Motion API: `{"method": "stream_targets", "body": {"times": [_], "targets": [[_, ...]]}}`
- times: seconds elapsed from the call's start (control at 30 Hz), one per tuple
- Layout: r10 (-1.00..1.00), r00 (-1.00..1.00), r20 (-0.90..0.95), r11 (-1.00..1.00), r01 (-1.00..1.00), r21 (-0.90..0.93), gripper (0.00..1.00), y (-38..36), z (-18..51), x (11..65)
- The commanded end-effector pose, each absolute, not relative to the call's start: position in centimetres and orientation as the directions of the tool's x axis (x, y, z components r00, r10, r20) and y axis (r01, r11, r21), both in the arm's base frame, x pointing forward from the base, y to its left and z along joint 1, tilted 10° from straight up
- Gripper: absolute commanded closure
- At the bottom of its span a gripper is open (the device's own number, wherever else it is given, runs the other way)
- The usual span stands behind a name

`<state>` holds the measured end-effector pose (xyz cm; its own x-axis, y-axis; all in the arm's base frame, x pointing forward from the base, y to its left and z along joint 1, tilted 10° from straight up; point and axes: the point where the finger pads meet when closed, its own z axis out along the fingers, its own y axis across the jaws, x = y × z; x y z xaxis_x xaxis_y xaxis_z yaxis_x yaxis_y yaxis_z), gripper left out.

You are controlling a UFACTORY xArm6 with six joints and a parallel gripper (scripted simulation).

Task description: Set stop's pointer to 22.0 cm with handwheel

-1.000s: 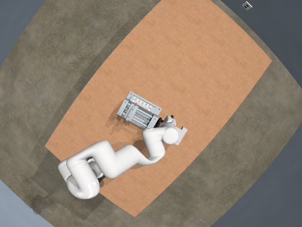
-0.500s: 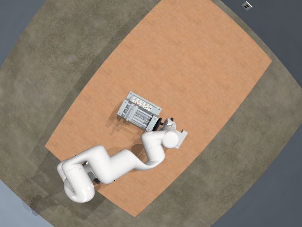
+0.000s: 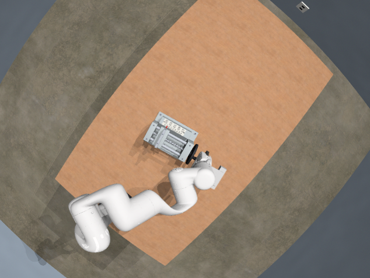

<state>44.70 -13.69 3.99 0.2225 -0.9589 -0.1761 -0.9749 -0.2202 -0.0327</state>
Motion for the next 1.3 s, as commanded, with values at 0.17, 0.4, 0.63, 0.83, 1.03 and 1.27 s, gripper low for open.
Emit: {"method": "stream_targets", "body": {"times": [0.17,0.4,0.63,0.83,1.03,1.27], "targets": [[-0.959,0.223,-0.174,-0.220,-0.975,-0.037,0.94,-14.1,3.4,43.0],[-0.959,0.223,-0.174,-0.220,-0.975,-0.037,0.94,-14.1,2.4,42.1],[-0.959,0.223,-0.174,-0.220,-0.975,-0.037,0.94,-13.9,0.6,41.6],[-0.959,0.223,-0.174,-0.220,-0.975,-0.037,0.94,-13.5,-0.8,41.9],[-0.959,0.223,-0.174,-0.220,-0.975,-0.037,0.94,-13.3,-1.6,42.3],[-0.959,0.223,-0.174,-0.220,-0.975,-0.037,0.94,-12.9,-2.5,43.5]]}}
